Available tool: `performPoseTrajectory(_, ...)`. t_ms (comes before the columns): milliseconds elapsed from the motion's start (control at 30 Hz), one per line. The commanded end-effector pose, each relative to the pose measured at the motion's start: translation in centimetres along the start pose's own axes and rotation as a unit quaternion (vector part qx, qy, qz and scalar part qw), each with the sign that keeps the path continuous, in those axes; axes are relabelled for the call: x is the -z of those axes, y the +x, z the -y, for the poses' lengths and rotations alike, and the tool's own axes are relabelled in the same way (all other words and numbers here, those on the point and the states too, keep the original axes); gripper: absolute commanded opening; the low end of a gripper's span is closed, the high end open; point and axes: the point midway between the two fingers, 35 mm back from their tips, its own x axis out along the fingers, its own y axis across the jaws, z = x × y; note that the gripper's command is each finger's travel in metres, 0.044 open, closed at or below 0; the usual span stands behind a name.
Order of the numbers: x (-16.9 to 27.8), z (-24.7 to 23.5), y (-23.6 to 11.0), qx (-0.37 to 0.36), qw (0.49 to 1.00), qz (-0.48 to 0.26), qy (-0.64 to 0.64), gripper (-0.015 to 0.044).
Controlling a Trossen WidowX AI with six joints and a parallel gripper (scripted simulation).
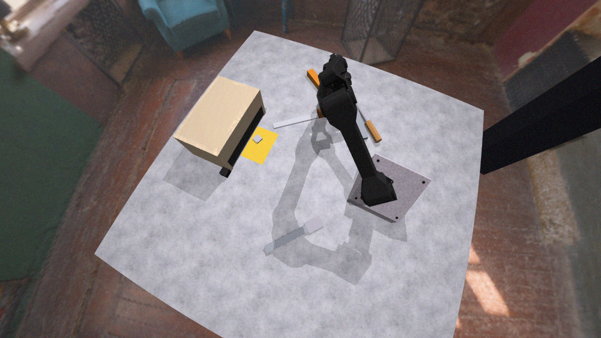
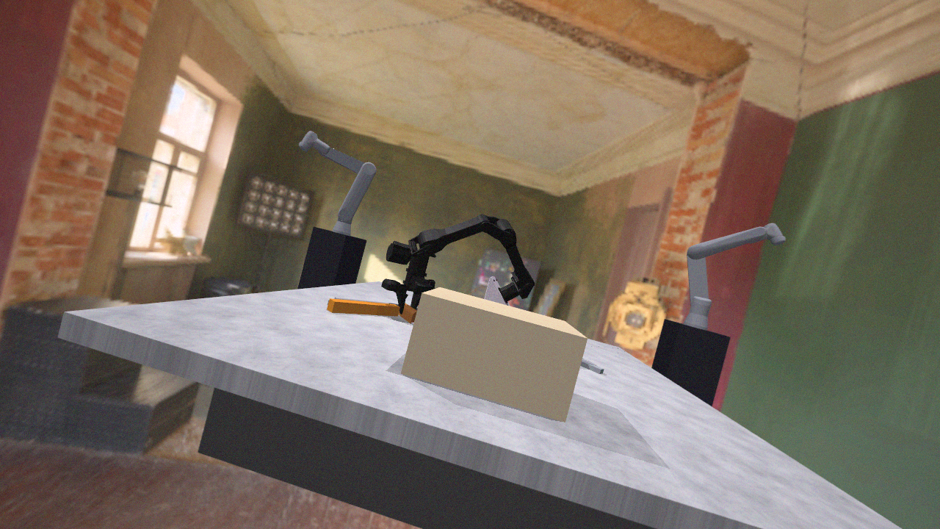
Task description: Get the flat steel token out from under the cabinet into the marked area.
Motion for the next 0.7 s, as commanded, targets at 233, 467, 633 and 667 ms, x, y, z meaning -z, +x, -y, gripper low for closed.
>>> performPoseTrajectory(233, -2.2, 0.2, -0.2, 0.004, 1.000, 0.002, -0.004, 0.0000)
performPoseTrajectory(467, -3.4, 0.2, -0.2, 0.003, 1.000, 0.002, -0.004, 0.0000)
performPoseTrajectory(633, -4.3, 0.2, -0.2, 0.003, 1.000, 0.002, -0.004, 0.0000)
performPoseTrajectory(667, -4.5, 0.2, -0.2, 0.003, 1.000, 0.002, -0.004, 0.0000)
